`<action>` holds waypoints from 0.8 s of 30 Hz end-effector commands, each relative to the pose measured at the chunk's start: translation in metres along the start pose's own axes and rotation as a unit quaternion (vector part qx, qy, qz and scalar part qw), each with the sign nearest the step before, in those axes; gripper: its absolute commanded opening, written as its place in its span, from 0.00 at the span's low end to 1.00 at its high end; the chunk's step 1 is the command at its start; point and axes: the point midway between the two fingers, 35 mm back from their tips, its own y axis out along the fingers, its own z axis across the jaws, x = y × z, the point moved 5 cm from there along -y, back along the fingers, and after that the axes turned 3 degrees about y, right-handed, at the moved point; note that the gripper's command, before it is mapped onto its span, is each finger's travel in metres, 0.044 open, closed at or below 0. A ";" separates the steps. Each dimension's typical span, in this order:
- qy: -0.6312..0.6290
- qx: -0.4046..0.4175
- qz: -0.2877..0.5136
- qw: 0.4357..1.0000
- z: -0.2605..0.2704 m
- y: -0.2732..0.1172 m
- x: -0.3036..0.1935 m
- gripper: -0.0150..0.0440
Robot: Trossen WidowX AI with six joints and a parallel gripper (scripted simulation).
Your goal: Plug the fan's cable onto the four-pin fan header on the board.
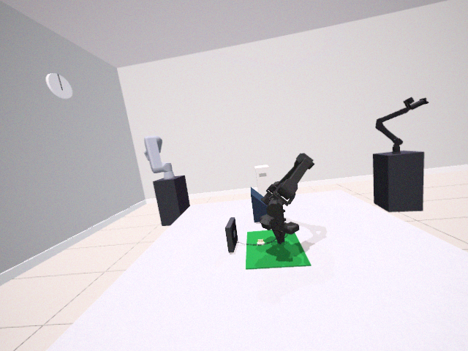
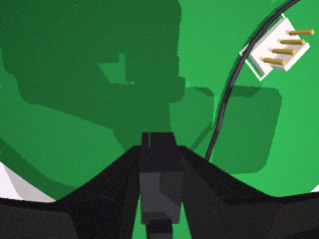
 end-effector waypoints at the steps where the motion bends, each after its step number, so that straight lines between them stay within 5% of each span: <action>1: 0.000 0.004 -0.003 1.000 0.001 -0.036 0.002 0.25; 9: -0.010 0.005 -0.003 1.000 -0.001 -0.046 0.003 0.25; 24: -0.264 0.003 -0.005 0.964 -0.013 -0.046 0.017 0.25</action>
